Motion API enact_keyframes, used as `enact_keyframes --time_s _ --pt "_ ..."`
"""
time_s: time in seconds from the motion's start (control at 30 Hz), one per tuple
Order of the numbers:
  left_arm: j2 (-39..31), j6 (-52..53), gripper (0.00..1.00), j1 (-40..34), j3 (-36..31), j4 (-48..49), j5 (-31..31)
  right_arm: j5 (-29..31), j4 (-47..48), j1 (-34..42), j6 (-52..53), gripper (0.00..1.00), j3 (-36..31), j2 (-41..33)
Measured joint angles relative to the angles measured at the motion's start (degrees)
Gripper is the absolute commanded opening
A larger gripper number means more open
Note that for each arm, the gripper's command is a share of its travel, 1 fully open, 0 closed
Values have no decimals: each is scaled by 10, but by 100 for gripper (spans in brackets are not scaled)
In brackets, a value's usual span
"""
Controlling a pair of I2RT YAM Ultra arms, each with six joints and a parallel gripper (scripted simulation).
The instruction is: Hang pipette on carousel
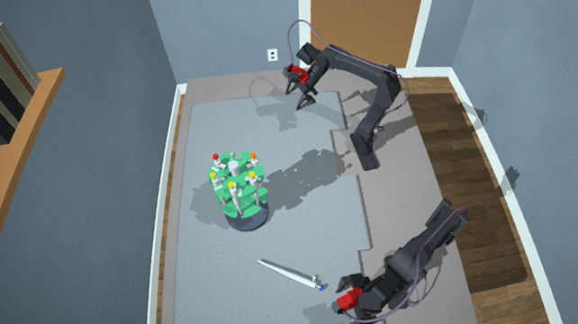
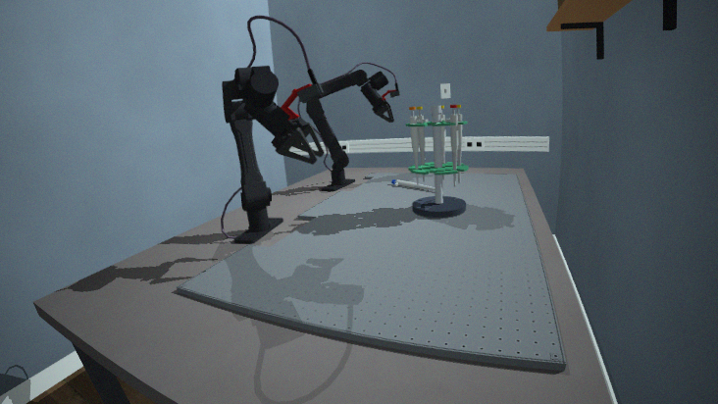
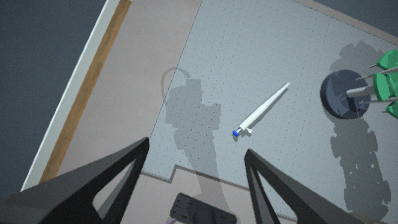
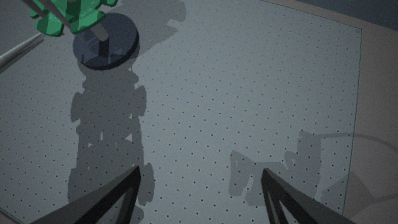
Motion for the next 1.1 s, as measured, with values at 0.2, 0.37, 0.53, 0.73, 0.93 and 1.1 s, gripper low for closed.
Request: enact_keyframes --time_s 0.2,0.37,0.53,0.73,0.93,1.1 --pt "19 82 100 -3 -40 52 63 0 0 0 0 100 0 0" --pt "46 163 100 -3 -84 102 125 0 0 0 0 100 0 0" --pt "73 237 100 10 -93 123 175 0 0 0 0 100 0 0" --pt "73 270 100 10 -93 126 202 0 0 0 0 100 0 0" --pt "76 271 54 4 -89 126 202 0 0 0 0 100 0 0" --pt "114 221 54 -74 -70 123 162 0 0 0 0 100 0 0"
